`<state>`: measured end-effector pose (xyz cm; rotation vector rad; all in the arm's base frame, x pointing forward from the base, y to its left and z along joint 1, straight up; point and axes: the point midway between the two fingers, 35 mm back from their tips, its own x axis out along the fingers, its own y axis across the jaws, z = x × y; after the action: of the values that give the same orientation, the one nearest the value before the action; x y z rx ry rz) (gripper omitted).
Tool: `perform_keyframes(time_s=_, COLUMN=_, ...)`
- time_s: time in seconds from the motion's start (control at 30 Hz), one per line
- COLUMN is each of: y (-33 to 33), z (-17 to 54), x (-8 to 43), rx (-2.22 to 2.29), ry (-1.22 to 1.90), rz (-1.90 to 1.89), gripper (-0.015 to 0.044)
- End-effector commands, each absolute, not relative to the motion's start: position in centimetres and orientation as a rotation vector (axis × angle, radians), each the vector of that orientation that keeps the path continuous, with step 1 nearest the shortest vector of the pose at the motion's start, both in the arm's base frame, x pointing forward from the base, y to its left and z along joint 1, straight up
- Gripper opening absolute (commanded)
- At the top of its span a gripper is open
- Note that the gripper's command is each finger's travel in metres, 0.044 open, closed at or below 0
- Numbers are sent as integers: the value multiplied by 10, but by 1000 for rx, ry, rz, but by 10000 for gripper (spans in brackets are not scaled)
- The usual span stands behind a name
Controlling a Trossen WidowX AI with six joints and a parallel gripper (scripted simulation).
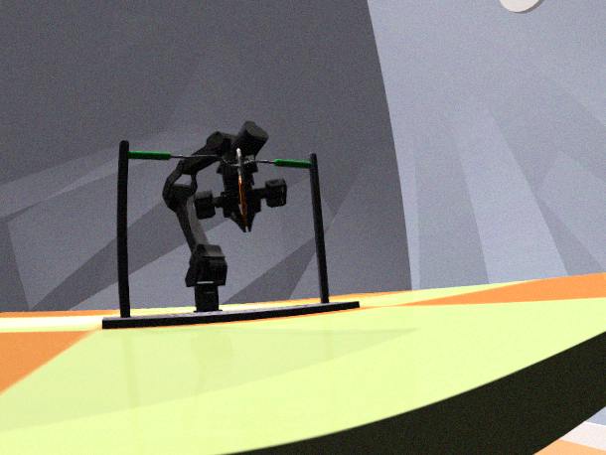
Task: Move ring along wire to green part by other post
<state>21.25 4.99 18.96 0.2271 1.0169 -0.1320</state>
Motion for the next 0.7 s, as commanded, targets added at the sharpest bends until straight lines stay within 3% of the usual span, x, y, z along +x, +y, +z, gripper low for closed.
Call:
perform_keyframes(time_s=0.0, y=64, z=192, x=217, rx=294, ry=999, rz=-179, gripper=-150)
perform_keyframes(time_s=0.67, y=67, z=176, x=235, rx=187, ry=806, rz=-97, gripper=-150)
